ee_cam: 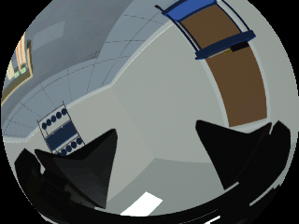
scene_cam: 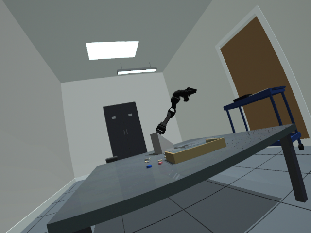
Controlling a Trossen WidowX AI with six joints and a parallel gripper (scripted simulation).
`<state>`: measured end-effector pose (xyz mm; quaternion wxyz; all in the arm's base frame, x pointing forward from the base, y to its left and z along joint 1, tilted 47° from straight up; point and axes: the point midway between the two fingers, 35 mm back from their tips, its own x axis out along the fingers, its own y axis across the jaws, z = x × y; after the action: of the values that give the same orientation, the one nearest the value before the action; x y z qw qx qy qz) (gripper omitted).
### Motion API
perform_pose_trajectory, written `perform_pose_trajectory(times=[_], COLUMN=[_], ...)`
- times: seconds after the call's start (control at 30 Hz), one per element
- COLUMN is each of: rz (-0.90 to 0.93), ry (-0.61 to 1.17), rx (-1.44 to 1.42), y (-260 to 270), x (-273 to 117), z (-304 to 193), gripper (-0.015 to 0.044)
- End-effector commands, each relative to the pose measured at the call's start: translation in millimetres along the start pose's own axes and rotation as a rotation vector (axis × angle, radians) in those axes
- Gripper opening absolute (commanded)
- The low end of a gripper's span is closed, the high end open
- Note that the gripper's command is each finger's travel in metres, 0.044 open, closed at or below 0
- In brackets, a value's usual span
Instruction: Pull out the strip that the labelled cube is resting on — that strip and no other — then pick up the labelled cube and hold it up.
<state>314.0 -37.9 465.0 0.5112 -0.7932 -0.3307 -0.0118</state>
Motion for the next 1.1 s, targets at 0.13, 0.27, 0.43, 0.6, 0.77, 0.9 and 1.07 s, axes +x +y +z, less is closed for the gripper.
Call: perform_pose_trajectory(times=[0.13,0.27,0.43,0.6,0.77,0.9,1.07], rz=[0.183,0.247,0.314,0.361,0.383,0.377,0.354], ry=[0.125,0.206,0.338,0.505,0.714,0.916,1.098], rx=[0.783,1.111,1.515,1.911,2.291,2.581,2.79], y=[123.6,171.1,225.0,271.5,309.0,331.8,344.8], x=[-24.5,-40.8,-65.3,-93.9,-125.1,-151.3,-171.7], z=[6.5,18.9,41.7,72.0,108.7,141.8,169.3], gripper=[0.04,0.04,0.04,0.04,0.04,0.04,0.04])
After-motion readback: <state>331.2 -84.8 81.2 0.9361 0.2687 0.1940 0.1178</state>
